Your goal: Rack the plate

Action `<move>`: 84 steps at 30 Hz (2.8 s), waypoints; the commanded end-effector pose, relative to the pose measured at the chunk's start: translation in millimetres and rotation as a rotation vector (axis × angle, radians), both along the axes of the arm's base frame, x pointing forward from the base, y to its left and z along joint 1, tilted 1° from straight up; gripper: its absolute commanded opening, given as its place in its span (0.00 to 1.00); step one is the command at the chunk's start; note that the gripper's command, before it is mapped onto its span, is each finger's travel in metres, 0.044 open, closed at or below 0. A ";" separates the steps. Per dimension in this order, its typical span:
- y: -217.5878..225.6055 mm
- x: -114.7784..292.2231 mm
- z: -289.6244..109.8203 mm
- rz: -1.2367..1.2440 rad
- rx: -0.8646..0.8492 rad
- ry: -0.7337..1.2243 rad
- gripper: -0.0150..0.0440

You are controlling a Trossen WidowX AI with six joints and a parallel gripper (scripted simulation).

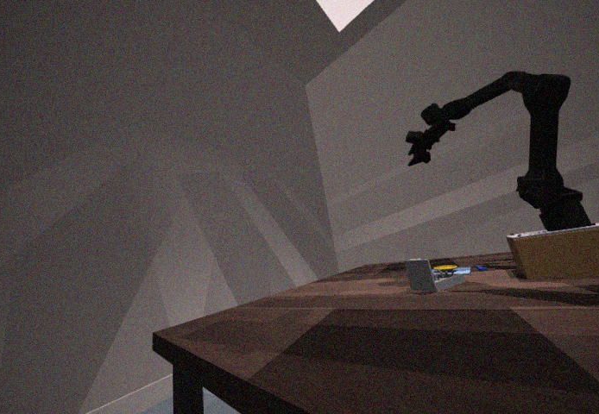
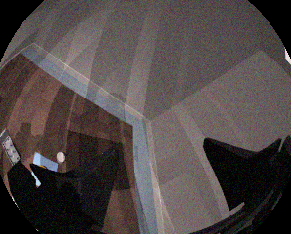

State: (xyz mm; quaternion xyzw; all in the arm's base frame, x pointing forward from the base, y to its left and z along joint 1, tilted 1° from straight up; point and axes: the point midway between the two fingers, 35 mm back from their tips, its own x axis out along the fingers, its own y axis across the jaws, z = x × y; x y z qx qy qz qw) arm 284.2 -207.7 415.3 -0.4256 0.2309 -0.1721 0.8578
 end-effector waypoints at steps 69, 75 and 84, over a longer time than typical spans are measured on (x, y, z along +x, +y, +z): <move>103.9 12.1 -417.9 -0.360 0.900 0.925 0.93; 104.0 12.9 -427.7 -0.360 0.901 0.925 0.93; 104.6 13.5 -442.3 -0.360 0.901 0.926 0.93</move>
